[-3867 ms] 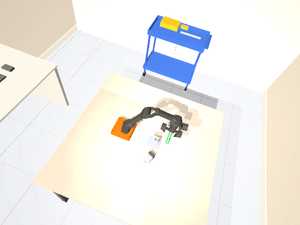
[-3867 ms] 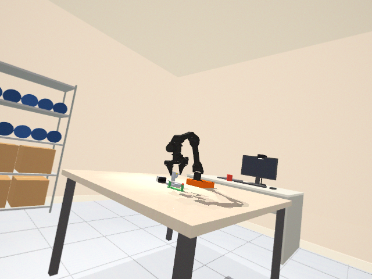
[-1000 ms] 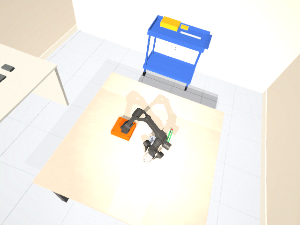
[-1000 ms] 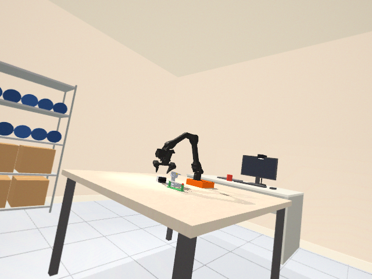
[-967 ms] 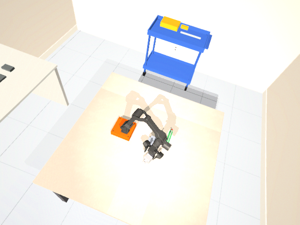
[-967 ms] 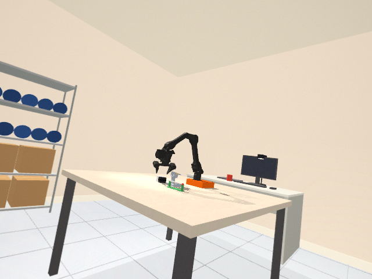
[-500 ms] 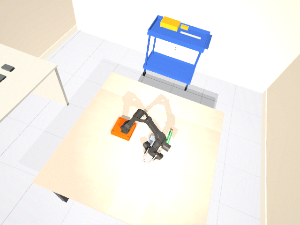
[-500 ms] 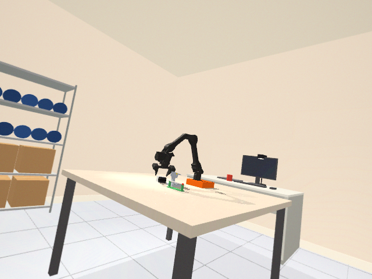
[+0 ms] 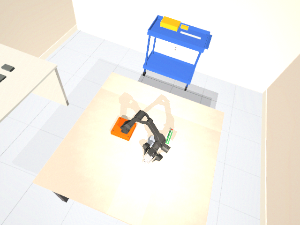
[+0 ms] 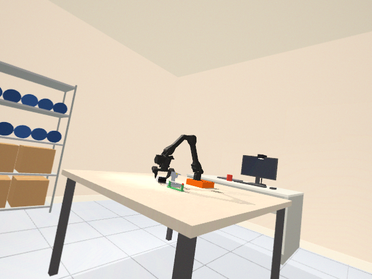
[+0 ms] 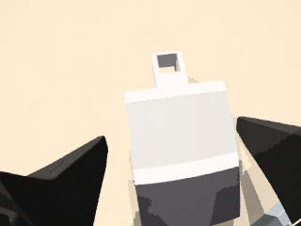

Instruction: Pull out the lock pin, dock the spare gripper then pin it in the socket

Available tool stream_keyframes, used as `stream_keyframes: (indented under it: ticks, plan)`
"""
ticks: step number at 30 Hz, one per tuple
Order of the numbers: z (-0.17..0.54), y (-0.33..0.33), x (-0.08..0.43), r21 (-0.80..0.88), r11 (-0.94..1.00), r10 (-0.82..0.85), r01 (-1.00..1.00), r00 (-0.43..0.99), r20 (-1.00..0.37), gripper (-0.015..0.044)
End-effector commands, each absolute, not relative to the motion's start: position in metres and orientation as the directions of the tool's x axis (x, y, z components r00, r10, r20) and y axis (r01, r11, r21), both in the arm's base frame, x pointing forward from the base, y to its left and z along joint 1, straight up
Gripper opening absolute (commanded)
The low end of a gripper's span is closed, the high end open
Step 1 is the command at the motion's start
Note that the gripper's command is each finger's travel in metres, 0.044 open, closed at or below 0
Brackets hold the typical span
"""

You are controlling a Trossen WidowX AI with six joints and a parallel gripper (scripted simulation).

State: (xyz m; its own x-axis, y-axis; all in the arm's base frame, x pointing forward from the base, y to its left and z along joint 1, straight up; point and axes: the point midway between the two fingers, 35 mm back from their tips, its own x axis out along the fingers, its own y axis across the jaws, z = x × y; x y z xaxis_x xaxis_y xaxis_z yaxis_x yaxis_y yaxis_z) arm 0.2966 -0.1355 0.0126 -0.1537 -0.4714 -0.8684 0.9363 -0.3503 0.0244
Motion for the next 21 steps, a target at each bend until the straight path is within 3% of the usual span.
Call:
stream_keyframes:
  ticks: [1,10,17,21]
  plan:
    - [0.007,-0.136,0.296,0.022,-0.348,-0.474,0.937,-0.156,-0.866,0.0440]
    - [-0.005,-0.136,0.294,0.022,-0.348,-0.474,0.937,-0.156,-0.866,0.0440]
    - [-0.005,-0.136,0.294,0.022,-0.348,-0.474,0.937,-0.156,-0.866,0.0256]
    - [-0.005,-0.136,0.294,0.022,-0.348,-0.474,0.937,-0.156,-0.866,0.0230]
